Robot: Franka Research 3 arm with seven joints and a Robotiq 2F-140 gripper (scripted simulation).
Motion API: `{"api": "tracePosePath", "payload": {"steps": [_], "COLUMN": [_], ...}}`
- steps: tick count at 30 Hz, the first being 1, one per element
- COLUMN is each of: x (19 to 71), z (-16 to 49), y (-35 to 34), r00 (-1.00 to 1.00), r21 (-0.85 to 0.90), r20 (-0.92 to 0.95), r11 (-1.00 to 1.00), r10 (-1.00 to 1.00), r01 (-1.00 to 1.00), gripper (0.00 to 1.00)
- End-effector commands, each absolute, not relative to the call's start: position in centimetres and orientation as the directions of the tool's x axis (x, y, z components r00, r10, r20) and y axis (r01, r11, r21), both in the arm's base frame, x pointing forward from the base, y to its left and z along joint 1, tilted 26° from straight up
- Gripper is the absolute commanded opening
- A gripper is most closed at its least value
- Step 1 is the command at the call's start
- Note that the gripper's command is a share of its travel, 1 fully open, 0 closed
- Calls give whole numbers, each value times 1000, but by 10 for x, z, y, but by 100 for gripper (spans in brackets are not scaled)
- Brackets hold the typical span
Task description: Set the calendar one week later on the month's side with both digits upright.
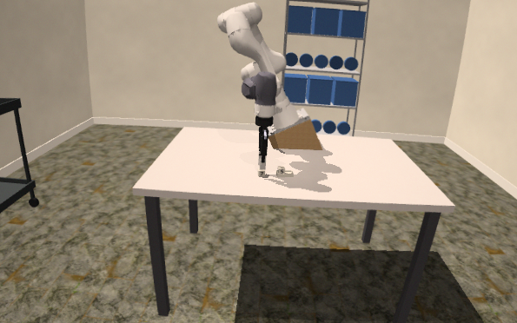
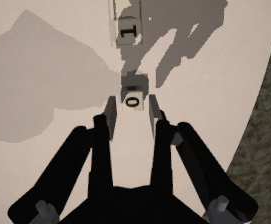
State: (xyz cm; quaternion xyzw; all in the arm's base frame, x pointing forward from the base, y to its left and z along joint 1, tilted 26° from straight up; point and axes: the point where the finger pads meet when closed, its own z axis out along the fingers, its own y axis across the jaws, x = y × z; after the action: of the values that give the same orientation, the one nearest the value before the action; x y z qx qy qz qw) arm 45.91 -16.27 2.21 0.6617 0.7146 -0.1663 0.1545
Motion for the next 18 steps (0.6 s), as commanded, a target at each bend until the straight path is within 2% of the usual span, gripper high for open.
{"api": "tracePosePath", "payload": {"steps": [1, 18], "x": [459, 459], "z": [22, 13], "y": [-164, -168], "r00": [-72, -72], "r21": [-31, -31], "r20": [-441, -441], "r11": [65, 65], "r10": [895, 895], "r01": [997, 997], "gripper": [28, 28]}}
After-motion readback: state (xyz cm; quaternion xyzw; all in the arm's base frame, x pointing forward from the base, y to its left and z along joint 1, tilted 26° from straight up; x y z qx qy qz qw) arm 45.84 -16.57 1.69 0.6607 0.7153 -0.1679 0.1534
